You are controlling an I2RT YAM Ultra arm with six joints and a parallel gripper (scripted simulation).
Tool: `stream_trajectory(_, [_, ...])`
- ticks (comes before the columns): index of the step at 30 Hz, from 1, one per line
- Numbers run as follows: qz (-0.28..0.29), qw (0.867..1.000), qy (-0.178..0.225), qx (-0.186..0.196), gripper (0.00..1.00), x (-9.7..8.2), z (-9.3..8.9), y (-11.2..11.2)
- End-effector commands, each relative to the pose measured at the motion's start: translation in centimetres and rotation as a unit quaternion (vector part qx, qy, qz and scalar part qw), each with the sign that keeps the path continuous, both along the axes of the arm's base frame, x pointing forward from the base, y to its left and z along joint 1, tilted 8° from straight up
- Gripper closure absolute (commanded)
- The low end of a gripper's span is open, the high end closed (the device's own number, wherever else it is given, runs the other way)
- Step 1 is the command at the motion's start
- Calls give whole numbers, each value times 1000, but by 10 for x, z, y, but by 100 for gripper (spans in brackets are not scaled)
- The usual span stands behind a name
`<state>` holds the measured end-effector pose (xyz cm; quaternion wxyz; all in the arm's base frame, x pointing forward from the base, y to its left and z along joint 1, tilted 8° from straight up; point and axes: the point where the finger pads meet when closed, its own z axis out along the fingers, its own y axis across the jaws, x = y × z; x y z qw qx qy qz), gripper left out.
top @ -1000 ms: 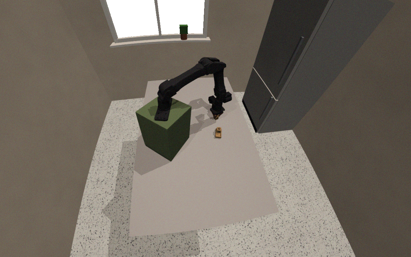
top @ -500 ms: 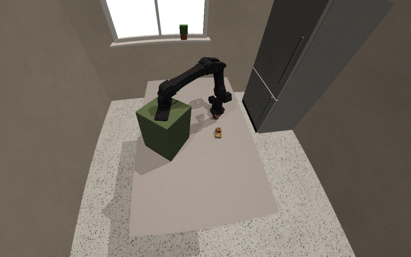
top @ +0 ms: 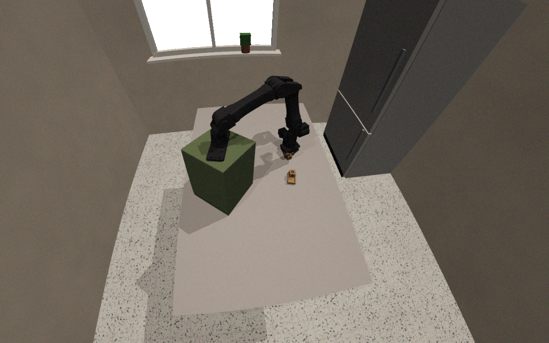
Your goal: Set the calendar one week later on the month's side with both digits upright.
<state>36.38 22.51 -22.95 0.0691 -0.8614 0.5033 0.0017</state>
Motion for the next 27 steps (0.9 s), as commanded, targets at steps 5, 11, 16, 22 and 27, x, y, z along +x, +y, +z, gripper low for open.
stream_trajectory(5, [0, 1000, -8, 5, 53, 4, 34, 0])
stream_trajectory(11, [0, 1000, -8, 5, 53, 3, 56, -3])
stream_trajectory(16, [0, 1000, -8, 5, 53, 1, 79, -6])
stream_trajectory(22, [0, 1000, -8, 5, 53, 0, 90, -7])
stream_trajectory(27, [0, 1000, -8, 5, 0, 0, 91, -8])
